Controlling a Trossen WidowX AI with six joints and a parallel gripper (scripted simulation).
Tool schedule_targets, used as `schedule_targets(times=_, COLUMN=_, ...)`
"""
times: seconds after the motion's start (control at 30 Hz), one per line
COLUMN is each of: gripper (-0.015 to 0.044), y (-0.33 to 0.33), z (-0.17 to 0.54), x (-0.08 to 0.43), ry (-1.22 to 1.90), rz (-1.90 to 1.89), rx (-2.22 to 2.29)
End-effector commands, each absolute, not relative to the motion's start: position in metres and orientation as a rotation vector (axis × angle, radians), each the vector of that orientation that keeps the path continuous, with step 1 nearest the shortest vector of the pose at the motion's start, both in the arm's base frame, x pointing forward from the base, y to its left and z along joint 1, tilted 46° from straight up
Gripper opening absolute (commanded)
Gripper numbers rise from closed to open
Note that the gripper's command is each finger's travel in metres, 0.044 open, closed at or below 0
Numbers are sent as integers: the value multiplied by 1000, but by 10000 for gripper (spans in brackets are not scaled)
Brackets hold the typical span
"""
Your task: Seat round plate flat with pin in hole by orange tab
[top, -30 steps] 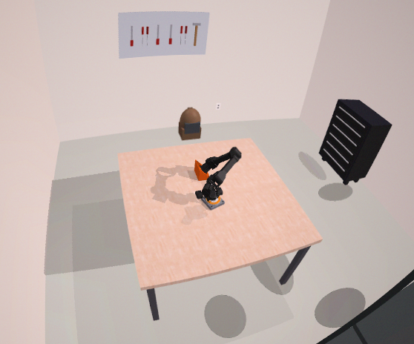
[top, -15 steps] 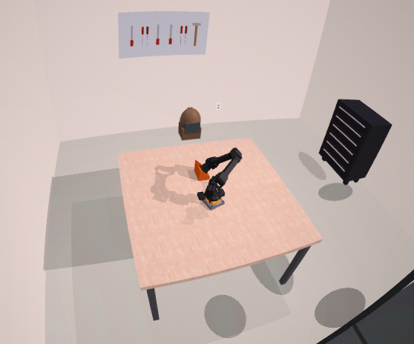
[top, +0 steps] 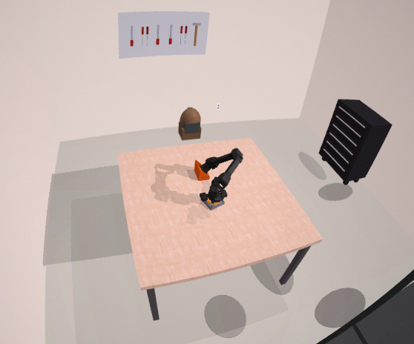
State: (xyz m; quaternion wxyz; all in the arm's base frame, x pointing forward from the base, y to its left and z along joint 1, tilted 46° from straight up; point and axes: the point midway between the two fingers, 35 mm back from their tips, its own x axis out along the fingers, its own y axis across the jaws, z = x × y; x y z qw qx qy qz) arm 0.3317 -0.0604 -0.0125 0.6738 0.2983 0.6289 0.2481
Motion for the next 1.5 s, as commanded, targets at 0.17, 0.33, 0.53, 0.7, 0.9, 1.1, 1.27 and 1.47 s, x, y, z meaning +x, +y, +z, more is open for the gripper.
schedule_targets(times=0.17, gripper=0, y=-54, z=-4, x=337, ry=1408, rz=561, rx=674)
schedule_targets(times=0.33, gripper=0, y=-51, z=0, x=338, ry=1408, rz=561, rx=674)
schedule_targets(times=0.53, gripper=0, y=-47, z=4, x=339, ry=1408, rz=561, rx=674)
schedule_targets(times=0.7, gripper=0, y=-44, z=6, x=339, ry=1408, rz=561, rx=675)
schedule_targets(times=0.9, gripper=0, y=-41, z=10, x=339, ry=1408, rz=561, rx=675)
schedule_targets(times=1.1, gripper=0, y=-36, z=15, x=338, ry=1408, rz=561, rx=675)
schedule_targets(times=1.27, gripper=0, y=-32, z=19, x=336, ry=1408, rz=561, rx=675)
schedule_targets(times=1.47, gripper=0, y=-27, z=24, x=333, ry=1409, rz=562, rx=676)
